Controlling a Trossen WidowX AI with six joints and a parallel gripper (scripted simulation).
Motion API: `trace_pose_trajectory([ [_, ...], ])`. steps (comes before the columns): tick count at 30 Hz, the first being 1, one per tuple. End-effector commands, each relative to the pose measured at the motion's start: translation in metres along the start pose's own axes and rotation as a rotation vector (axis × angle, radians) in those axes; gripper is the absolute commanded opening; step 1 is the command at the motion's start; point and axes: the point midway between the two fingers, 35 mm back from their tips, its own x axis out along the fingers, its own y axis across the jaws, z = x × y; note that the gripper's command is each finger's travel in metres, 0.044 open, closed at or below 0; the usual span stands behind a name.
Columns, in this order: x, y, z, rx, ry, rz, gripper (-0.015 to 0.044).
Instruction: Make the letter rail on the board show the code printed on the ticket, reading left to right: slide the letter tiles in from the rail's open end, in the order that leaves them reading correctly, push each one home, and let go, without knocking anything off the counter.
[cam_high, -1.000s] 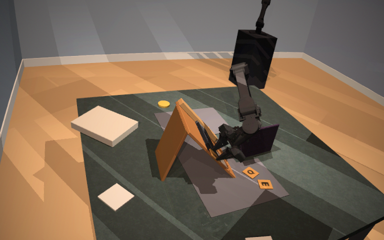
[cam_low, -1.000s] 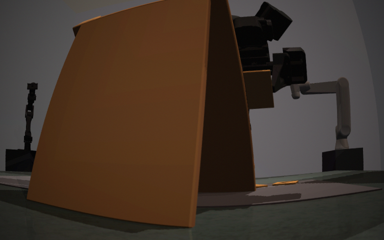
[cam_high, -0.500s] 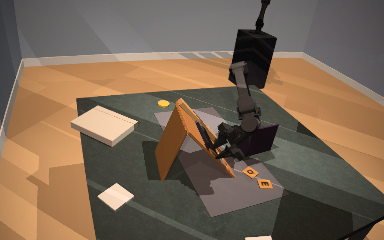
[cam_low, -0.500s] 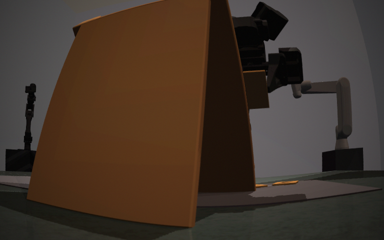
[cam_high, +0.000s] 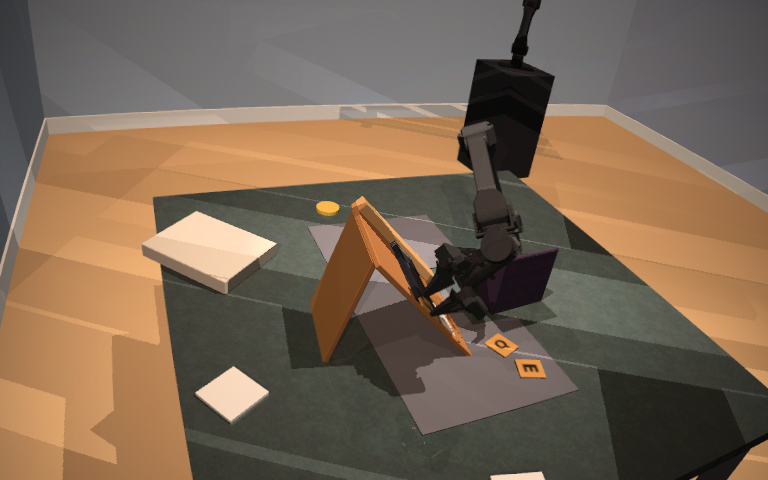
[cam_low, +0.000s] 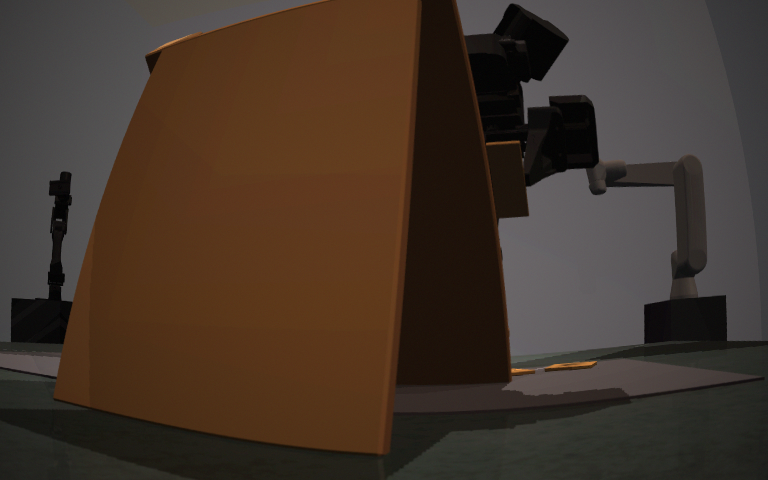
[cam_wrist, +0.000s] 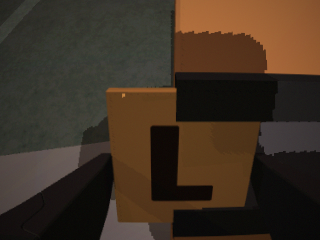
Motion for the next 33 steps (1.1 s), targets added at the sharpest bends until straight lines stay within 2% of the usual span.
trace_pose_trajectory([
  [1, 0.0, -0.003, 0.0, -0.006, -0.003, -0.002, 0.0],
  [33, 0.0, -0.016, 0.0, -0.007, -0.002, -0.003, 0.0],
])
